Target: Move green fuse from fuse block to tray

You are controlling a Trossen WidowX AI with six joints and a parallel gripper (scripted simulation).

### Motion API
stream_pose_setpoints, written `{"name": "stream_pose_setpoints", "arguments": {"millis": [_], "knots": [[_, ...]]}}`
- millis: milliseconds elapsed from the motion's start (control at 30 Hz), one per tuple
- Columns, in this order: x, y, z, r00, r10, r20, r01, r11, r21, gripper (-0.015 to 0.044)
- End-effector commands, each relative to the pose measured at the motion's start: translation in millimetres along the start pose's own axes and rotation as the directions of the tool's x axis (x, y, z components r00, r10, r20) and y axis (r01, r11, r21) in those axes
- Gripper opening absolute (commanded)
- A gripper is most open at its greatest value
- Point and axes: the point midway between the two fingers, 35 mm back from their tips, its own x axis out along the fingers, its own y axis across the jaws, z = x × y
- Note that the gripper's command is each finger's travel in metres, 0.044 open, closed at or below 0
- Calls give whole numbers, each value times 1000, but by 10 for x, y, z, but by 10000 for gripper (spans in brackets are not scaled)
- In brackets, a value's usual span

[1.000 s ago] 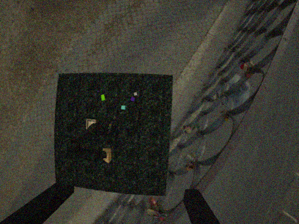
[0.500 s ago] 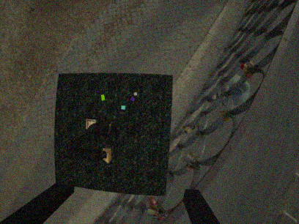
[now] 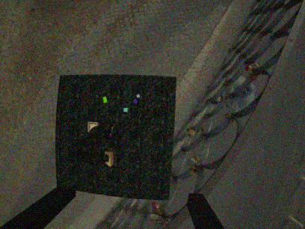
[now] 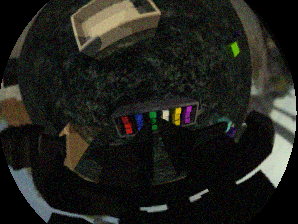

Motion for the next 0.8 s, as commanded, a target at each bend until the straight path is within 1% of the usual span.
{"name": "stream_pose_setpoints", "arguments": {"millis": [0,767], "knots": [[0,0,0,1000,0,0,0,1000,0,0],[-99,-5,-2,1000,0,1,0,1000,2,0]]}}
